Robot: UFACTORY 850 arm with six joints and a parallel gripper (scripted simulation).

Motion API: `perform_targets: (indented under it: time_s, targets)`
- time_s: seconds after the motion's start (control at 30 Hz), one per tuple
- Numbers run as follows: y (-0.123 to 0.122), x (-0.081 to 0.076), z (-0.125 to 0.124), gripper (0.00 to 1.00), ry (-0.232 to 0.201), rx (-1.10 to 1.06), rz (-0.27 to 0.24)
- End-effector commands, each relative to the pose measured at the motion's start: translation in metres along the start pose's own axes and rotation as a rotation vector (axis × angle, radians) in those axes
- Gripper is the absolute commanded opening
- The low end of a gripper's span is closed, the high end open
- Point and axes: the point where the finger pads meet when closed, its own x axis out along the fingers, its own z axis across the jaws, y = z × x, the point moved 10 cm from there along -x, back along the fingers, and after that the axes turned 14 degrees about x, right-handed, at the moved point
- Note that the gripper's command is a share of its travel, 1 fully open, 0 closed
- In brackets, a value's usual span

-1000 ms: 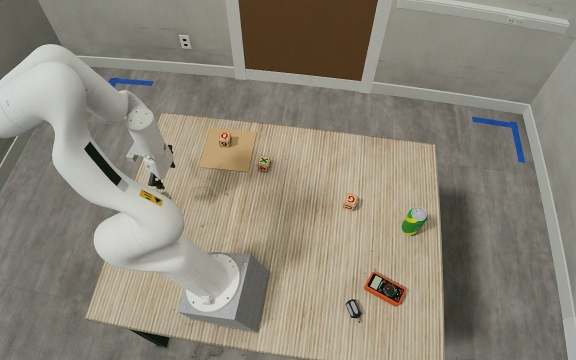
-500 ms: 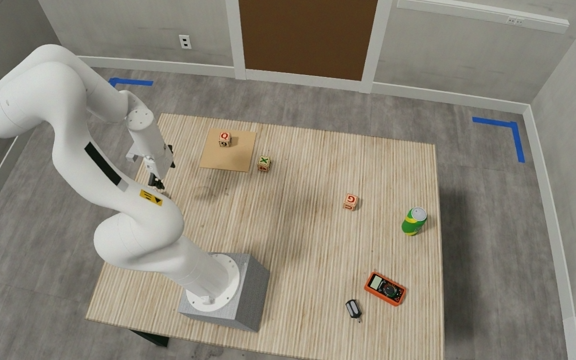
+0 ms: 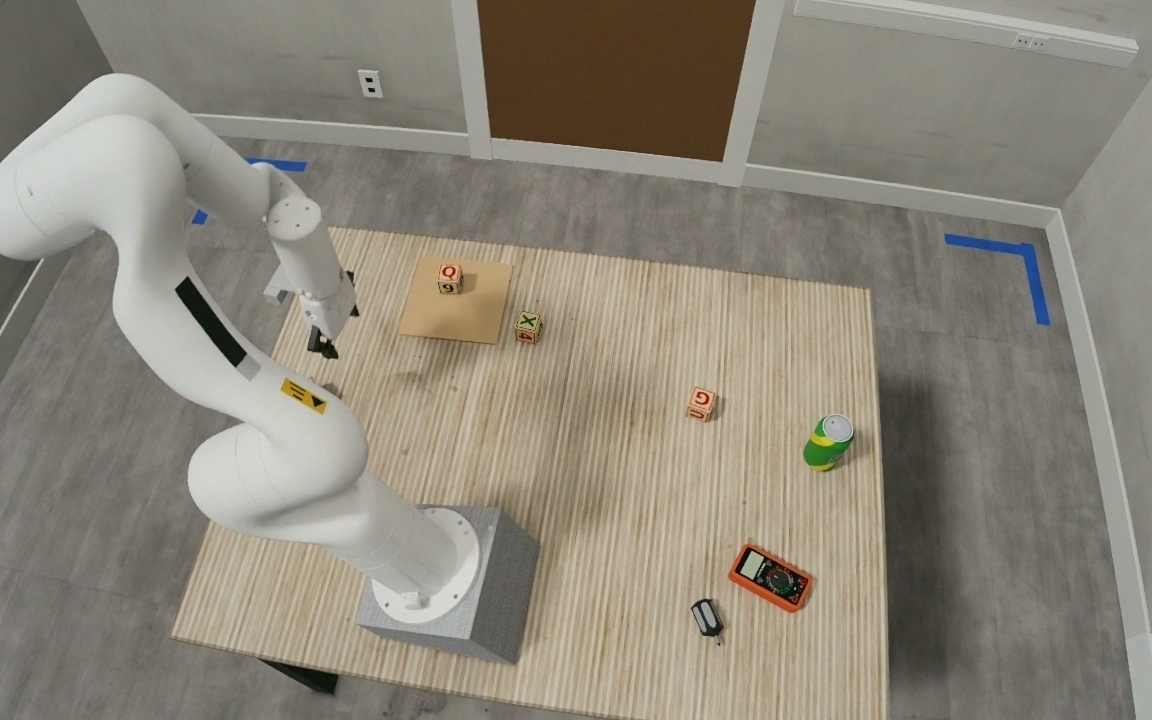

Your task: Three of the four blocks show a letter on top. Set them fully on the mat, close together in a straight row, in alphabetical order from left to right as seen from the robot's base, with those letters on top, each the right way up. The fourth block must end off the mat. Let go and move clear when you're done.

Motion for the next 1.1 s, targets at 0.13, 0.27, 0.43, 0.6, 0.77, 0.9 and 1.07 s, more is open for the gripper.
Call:
perform_targets:
  time_s: [0.13, 0.27, 0.43, 0.6, 0.77, 0.9, 1.07]
  targets:
    - [0.005, 0.002, 0.117, 1.0, 0.006, -0.005, 0.02]
    - [-0.006, 0.002, 0.165, 1.0, 0.006, -0.006, 0.02]
    - [-0.027, 0.001, 0.218, 1.0, 0.005, -0.006, 0.014]
    - [-0.06, 0.0, 0.275, 1.0, 0.004, -0.002, -0.001]
    - [-0.086, -0.001, 0.308, 1.0, 0.003, 0.001, -0.014]
    - [-0.093, -0.001, 0.316, 1.0, 0.003, 0.003, -0.018]
    - [-0.093, -0.001, 0.316, 1.0, 0.003, 0.003, -0.018]
